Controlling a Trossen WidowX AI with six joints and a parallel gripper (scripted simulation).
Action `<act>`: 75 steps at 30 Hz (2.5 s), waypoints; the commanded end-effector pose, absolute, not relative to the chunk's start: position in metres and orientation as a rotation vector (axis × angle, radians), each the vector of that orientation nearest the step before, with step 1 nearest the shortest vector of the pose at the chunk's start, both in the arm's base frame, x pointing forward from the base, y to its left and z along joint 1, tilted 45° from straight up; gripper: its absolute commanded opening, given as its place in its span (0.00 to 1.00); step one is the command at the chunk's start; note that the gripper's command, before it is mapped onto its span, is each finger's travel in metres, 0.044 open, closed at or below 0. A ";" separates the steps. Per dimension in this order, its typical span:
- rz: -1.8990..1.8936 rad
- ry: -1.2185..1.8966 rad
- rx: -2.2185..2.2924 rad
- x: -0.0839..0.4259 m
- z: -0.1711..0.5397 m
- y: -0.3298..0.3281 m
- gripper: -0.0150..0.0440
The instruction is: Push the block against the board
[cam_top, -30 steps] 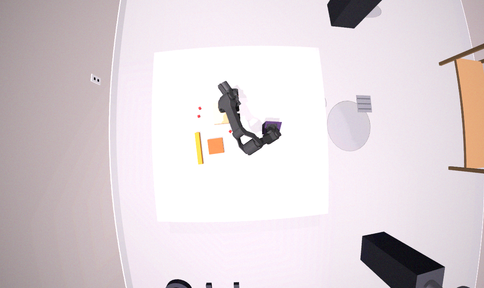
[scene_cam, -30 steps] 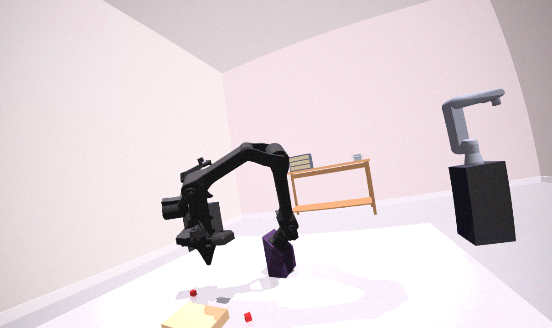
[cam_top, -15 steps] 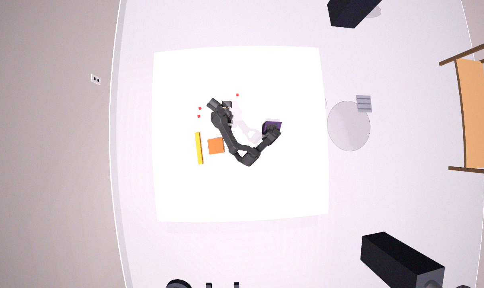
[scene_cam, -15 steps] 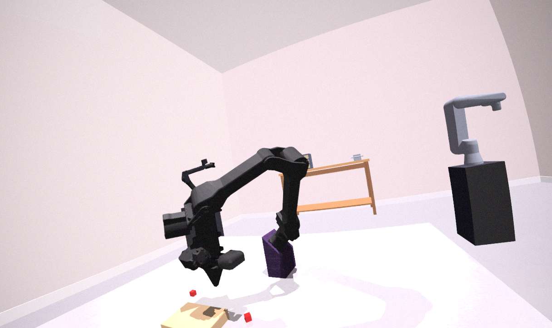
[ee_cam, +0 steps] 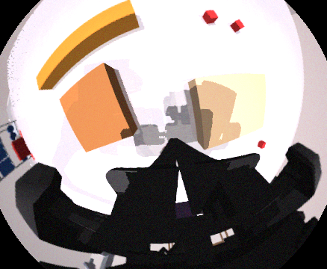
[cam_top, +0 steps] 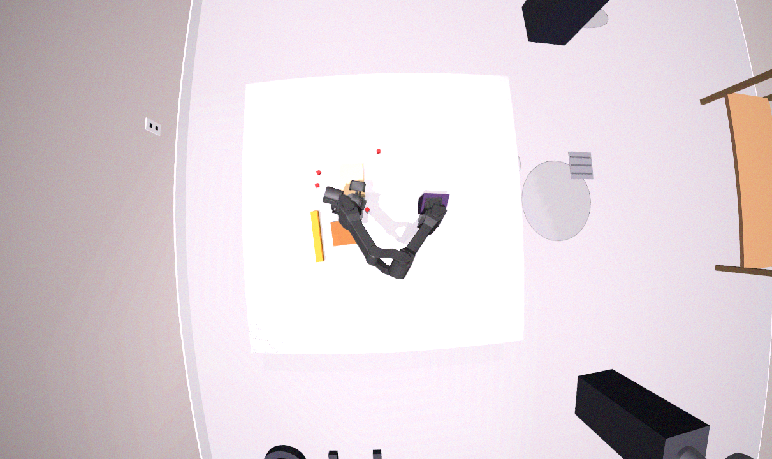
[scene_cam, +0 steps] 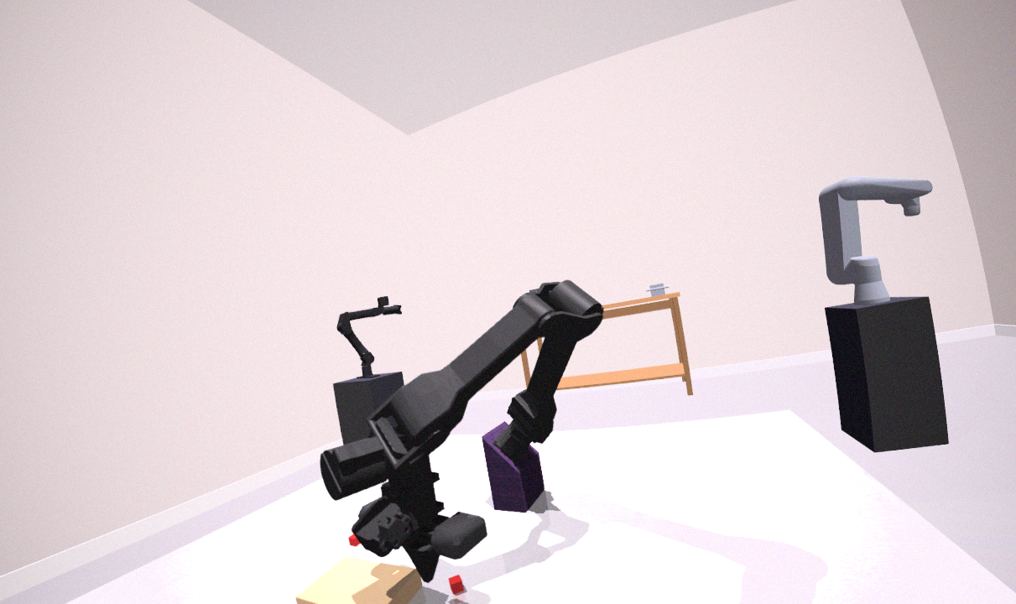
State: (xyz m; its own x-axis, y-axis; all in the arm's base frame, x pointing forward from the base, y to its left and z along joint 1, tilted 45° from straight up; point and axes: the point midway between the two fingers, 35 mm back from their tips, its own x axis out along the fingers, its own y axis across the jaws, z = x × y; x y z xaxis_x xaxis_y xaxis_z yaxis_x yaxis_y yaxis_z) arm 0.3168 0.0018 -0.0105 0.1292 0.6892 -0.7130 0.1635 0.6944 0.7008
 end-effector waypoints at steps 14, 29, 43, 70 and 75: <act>0.452 1.443 0.781 0.306 -0.034 0.034 0.25; 0.452 1.444 0.782 0.287 -0.033 0.037 0.25; 0.452 1.446 0.782 0.268 -0.032 0.041 0.25; 0.451 1.448 0.783 0.232 -0.031 0.049 0.25; 0.451 1.448 0.783 0.227 -0.031 0.050 0.25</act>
